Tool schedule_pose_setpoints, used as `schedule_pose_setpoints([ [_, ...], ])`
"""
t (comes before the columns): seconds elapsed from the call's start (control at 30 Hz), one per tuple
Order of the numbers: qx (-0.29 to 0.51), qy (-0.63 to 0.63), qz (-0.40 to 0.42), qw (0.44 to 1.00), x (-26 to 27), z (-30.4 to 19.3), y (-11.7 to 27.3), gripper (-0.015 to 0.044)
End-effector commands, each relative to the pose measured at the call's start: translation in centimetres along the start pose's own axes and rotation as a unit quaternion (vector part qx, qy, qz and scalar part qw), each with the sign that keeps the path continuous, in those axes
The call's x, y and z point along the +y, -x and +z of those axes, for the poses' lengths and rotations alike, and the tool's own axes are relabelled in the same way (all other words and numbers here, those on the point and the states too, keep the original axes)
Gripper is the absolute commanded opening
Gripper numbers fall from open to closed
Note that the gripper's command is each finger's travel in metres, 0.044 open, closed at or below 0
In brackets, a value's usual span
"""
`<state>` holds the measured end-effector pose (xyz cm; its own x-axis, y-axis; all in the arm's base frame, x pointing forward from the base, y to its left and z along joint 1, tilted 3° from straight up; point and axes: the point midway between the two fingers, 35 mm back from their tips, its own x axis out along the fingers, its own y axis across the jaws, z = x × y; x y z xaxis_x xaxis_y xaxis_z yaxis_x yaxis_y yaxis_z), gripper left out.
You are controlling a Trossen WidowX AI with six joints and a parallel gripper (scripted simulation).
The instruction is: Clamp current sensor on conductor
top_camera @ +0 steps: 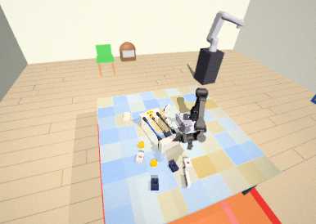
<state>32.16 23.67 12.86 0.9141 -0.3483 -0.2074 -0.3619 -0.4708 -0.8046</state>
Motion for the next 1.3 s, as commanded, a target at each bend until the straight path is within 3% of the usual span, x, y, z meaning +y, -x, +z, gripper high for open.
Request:
schedule_pose_setpoints([
  [0.0, -0.001, -0.004, 0.001, 1.000, 0.0, -0.1, -0.1, 0.0215],
  [0.3, -0.053, -0.295, 0.041, 0.953, -1.8, -7.7, -5.0, 0.0440],
  [0.43, -0.082, -0.483, 0.045, 0.871, -2.6, -12.8, -6.9, 0.0440],
  [0.6, -0.126, -0.685, 0.026, 0.717, -3.6, -20.1, -7.4, 0.0440],
  [0.9, -0.212, -0.851, -0.025, 0.480, -4.3, -29.6, -4.0, 0.0440],
  [1.27, -0.219, -0.857, -0.029, 0.466, -4.3, -30.1, -3.7, 0.0440],
])
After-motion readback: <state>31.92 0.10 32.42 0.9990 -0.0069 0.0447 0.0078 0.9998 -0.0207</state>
